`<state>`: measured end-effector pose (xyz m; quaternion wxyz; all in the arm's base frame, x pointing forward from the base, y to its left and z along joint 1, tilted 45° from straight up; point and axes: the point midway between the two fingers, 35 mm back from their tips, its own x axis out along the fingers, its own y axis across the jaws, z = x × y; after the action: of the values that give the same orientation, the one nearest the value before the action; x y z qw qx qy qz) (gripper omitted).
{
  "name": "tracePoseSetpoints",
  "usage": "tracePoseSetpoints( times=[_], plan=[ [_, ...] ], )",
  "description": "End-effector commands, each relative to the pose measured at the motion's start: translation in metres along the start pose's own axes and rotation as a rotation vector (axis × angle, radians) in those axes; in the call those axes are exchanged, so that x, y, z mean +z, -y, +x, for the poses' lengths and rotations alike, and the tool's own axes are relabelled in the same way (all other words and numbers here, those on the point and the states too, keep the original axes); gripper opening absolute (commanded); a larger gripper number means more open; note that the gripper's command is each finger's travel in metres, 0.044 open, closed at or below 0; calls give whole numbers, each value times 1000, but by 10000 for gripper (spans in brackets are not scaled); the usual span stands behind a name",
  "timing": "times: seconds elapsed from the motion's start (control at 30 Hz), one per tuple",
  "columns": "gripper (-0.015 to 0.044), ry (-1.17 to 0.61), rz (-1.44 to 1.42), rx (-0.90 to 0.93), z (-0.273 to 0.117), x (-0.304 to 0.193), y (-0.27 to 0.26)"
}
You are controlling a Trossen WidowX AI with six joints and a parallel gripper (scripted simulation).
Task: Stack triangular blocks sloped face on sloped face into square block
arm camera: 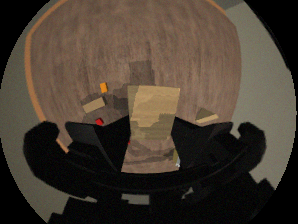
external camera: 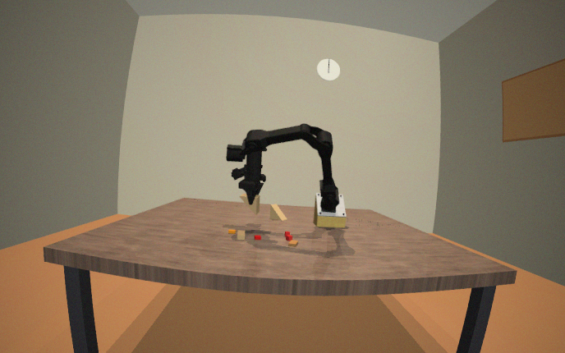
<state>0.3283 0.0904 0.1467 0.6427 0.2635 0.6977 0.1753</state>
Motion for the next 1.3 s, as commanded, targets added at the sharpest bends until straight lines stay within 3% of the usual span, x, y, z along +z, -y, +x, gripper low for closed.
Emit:
tracePoseSetpoints(
  times=[0.0, 0.27, 0.6, 1.27],
  plan=[
    [0, -12, 152, 55, -2, 1, 0],
    [0, -34, 388, 138, -7, 4, 1],
    [0, -32, 395, 137, -8, 4, 4],
    [0, 11, 426, 81, -22, -4, 96]
  ],
)
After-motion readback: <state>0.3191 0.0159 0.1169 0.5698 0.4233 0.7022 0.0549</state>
